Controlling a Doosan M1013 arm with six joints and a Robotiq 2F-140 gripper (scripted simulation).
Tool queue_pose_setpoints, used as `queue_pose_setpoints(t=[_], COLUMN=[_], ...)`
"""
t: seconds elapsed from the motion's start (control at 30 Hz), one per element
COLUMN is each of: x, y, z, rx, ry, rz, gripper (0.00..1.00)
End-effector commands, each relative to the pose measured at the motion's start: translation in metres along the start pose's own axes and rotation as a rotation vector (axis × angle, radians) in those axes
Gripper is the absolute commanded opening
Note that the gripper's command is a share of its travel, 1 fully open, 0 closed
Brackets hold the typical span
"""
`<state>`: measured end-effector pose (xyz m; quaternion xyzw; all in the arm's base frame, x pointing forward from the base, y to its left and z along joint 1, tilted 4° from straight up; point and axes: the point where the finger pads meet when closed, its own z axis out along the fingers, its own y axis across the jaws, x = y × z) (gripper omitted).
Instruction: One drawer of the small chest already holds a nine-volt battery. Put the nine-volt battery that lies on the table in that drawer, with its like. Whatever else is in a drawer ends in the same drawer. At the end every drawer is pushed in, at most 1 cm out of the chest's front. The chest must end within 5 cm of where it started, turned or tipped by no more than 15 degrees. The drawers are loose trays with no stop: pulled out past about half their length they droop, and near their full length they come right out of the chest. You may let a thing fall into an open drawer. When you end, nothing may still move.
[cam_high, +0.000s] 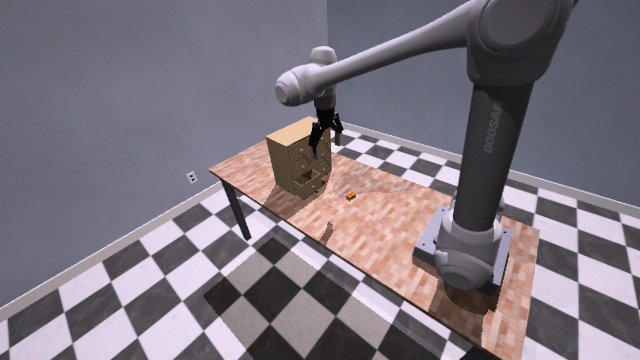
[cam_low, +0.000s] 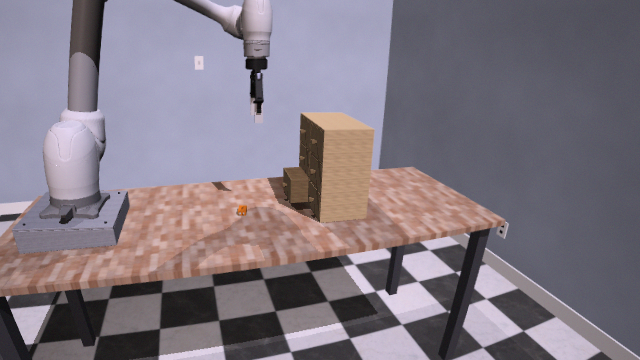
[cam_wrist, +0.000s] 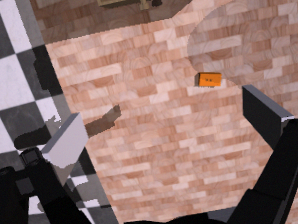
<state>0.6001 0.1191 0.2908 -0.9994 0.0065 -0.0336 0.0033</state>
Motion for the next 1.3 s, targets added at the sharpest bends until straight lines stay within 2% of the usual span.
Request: queue_pose_setpoints(t=[0.0,0.3,0.8,1.03,1.27], x=[0.016,0.030,0.105,0.115,0.116], y=[0.001,0.001,0.001,0.001,0.001], z=[0.001,0.015,0.090,0.100,0.101], rx=[0.000,-0.012,-0.079,-0.087,-0.087], ry=[-0.001,0.072,0.472,0.521,0.527], rz=[0.000,-0.002,-0.012,-0.014,-0.014], gripper=[1.00,1.00,1.00,1.00,1.00])
